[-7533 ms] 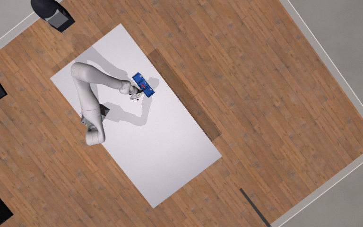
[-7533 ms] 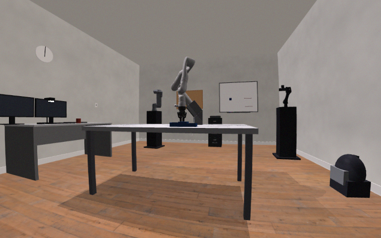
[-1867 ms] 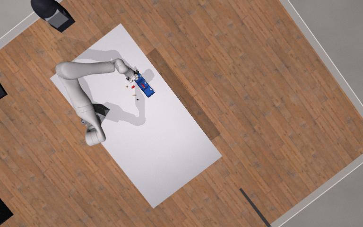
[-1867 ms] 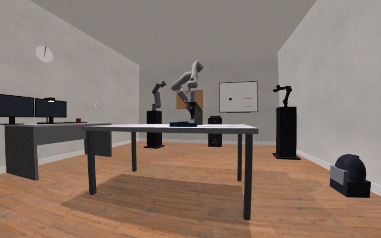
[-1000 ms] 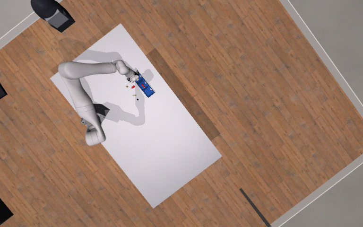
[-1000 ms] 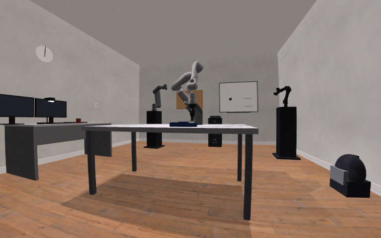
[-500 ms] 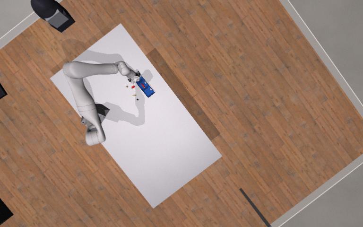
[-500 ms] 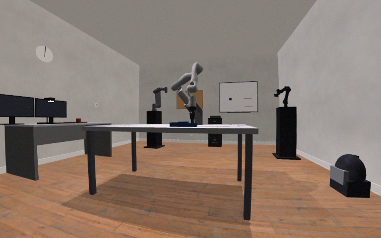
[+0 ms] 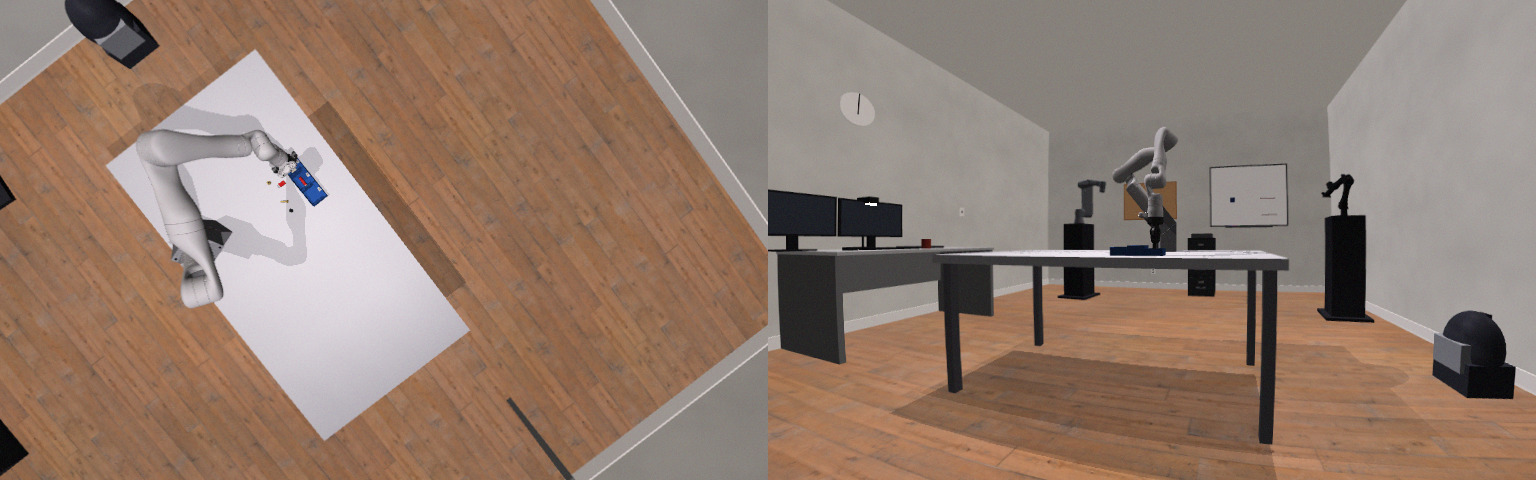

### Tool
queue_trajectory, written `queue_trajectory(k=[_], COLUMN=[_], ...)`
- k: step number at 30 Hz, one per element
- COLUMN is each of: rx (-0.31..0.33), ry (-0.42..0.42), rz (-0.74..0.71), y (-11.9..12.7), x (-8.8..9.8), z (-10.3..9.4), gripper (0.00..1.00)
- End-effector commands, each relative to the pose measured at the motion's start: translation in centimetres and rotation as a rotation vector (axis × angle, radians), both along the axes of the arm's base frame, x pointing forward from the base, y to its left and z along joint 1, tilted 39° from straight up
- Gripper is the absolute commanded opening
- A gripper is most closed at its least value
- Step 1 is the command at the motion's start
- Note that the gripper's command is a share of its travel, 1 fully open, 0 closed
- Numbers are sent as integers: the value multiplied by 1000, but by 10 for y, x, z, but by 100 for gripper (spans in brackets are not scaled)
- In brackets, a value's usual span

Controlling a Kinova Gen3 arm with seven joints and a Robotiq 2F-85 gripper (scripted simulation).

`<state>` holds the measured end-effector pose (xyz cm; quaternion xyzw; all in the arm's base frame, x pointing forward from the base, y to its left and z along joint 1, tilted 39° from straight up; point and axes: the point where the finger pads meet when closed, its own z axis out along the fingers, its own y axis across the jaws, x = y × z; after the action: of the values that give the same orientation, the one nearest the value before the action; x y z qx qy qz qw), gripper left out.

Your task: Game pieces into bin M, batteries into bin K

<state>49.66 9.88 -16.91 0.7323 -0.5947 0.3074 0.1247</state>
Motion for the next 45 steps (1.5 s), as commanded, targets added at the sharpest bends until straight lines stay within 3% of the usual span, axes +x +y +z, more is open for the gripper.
queue_trajectory(k=[1, 5, 6, 23, 45], rx=[2, 2, 2, 2, -2], ry=[-2, -2, -2, -2, -1], rz=[2, 2, 2, 2, -3], y=[2, 2, 2, 2, 16], x=[2, 2, 2, 2, -8], z=[0, -1, -1, -1, 23], gripper=[21, 21, 32, 32, 32])
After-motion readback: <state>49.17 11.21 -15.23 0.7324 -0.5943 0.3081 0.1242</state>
